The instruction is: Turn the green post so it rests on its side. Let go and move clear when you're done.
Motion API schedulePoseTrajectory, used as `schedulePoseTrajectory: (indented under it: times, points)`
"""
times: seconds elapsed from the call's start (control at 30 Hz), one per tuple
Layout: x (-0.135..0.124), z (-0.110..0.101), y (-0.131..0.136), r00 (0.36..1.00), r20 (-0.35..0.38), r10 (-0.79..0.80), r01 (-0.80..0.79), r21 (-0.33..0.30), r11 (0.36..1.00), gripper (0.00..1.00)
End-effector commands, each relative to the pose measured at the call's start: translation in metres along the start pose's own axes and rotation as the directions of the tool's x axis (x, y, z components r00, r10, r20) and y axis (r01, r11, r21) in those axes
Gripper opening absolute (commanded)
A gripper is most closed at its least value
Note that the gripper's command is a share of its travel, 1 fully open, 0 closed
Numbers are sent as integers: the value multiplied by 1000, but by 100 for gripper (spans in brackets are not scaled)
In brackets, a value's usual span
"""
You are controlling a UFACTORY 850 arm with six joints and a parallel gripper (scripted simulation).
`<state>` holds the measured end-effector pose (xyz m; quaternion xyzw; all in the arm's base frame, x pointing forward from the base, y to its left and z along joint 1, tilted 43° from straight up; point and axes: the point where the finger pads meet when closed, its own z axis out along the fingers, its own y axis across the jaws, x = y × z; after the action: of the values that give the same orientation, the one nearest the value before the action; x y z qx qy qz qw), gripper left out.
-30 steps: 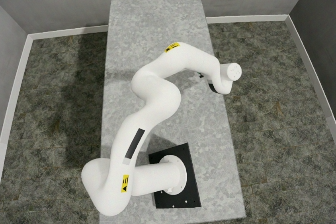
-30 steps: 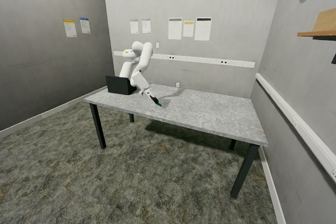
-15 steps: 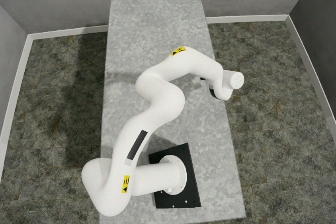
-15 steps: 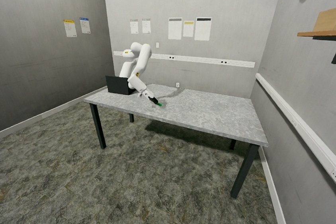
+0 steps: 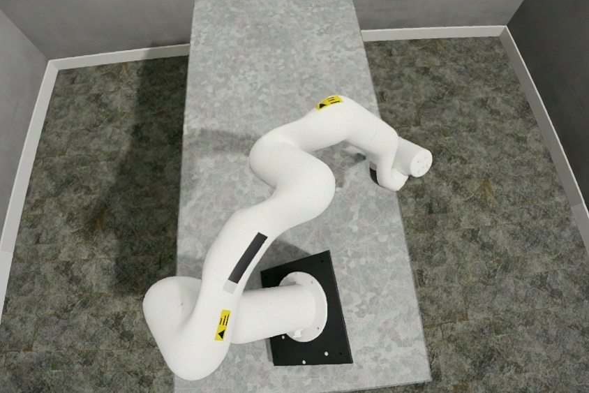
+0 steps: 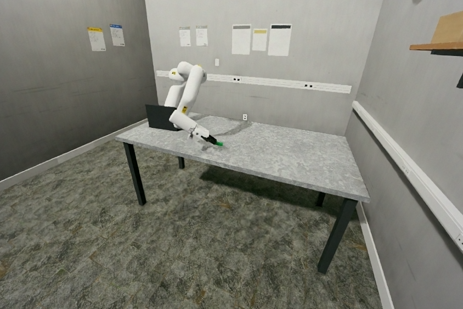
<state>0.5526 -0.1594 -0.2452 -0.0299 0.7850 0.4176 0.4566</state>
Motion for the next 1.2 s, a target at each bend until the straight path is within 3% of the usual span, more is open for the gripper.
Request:
schedulePoseTrajectory:
  times: [0.0, 0.1, 0.3, 1.17]
  points:
    - [0, 0, 0, 1000, 25, -1, 1, -1, 1000, 15]
    - [0, 0, 0, 999, 46, 0, 0, -2, 1000, 15]
    - [4, 0, -1, 981, 195, -2, 2, 1, 1000, 15]
    - [17, 7, -1, 981, 195, -2, 2, 1, 1000, 15]
